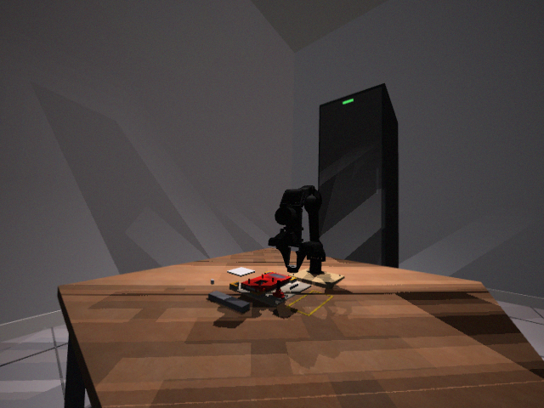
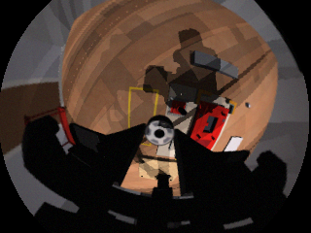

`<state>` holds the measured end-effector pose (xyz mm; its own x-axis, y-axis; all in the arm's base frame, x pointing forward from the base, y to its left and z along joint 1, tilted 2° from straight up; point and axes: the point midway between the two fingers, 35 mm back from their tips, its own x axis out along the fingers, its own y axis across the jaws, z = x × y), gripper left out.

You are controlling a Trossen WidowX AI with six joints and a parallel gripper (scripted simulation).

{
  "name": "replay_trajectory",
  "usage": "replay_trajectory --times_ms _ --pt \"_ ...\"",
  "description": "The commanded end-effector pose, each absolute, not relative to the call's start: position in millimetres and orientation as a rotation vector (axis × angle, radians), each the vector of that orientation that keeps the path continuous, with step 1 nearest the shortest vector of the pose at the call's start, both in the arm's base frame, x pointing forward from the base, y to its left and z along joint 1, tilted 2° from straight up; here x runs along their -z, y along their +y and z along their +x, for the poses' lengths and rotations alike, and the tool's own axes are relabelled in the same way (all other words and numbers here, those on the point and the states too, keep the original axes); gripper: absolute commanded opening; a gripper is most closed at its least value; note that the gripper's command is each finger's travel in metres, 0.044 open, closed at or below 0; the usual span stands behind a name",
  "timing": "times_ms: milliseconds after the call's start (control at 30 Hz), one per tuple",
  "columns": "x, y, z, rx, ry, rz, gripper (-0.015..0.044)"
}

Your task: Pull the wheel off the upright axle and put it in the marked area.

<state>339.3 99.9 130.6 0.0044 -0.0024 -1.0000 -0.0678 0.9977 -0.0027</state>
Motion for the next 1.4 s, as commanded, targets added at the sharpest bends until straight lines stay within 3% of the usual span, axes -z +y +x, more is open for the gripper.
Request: replay_trajectory --times_ms 0,400,900,1367 --pt "-129 116 327 -0.052 1.575 -0.05 0.0" --pt "-133 153 298 -0.056 1.576 -0.044 0.0" --pt "-110 154 298 -0.056 1.576 -0.044 0.0" --pt "-45 155 299 -0.056 1.576 -0.044 0.0"
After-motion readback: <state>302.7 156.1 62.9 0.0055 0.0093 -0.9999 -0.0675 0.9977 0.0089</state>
